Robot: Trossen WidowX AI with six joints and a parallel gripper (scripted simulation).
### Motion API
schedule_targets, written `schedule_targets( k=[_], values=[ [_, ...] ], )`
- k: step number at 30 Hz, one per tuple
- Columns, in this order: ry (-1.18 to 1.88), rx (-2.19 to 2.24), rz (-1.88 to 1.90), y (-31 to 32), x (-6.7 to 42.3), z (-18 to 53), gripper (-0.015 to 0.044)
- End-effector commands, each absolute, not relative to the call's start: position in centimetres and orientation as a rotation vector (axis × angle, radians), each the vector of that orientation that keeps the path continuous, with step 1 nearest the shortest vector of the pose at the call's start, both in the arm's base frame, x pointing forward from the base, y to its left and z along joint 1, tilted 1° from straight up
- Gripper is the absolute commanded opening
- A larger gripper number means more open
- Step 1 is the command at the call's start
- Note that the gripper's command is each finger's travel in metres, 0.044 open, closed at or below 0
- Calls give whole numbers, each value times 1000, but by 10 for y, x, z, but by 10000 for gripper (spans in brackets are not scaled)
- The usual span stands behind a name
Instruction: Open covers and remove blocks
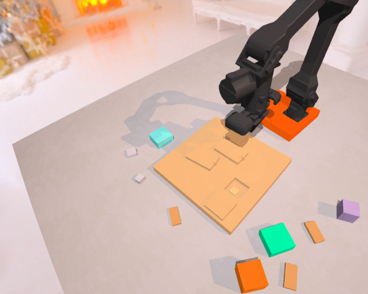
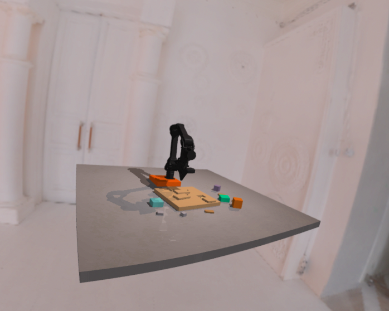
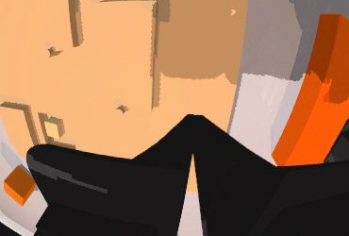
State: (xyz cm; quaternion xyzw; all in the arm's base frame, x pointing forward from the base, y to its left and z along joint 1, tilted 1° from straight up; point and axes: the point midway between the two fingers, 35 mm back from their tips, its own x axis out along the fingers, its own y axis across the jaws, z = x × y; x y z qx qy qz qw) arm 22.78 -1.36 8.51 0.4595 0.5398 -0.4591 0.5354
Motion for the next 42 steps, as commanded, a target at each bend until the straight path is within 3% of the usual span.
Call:
schedule_targets(
  k=[1,42],
  values=[
    [1277,1101,-1103,-14,226,85,0],
    [1277,1101,-1103,-15,228,61,0]
  ],
)
